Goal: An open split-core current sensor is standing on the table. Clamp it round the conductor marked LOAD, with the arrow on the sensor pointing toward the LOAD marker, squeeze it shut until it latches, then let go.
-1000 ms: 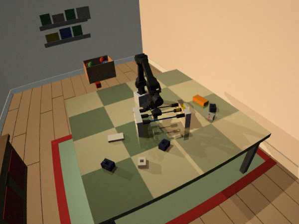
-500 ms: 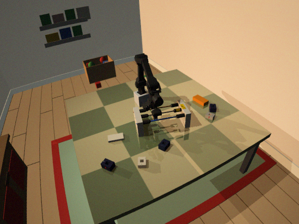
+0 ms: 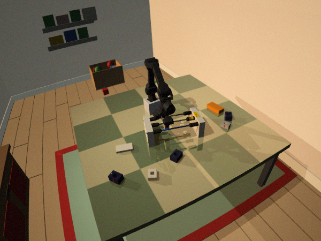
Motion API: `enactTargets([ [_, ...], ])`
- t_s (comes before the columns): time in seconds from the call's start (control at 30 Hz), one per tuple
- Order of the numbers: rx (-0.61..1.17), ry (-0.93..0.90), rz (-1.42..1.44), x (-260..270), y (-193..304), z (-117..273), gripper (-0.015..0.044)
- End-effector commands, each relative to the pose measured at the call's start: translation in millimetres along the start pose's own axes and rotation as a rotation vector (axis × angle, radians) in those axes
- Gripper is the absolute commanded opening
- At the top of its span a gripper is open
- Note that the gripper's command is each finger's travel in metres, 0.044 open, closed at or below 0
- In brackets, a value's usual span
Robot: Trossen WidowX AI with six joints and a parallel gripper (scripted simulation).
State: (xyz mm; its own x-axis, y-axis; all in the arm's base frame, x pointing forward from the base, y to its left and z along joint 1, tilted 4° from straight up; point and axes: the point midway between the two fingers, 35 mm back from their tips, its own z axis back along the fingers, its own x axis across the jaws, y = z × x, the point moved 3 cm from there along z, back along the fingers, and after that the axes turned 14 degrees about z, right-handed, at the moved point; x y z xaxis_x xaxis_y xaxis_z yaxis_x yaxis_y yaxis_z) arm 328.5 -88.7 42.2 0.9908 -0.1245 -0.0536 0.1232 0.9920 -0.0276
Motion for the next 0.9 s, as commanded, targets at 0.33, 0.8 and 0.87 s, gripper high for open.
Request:
enactTargets([
  [0.33, 0.0, 0.002, 0.0, 0, 0, 0, 0.044],
  [0.8, -0.011, -0.03, 0.001, -5, 0, 95, 0.044],
  [0.87, -0.011, -0.03, 0.001, -5, 0, 95, 0.044],
])
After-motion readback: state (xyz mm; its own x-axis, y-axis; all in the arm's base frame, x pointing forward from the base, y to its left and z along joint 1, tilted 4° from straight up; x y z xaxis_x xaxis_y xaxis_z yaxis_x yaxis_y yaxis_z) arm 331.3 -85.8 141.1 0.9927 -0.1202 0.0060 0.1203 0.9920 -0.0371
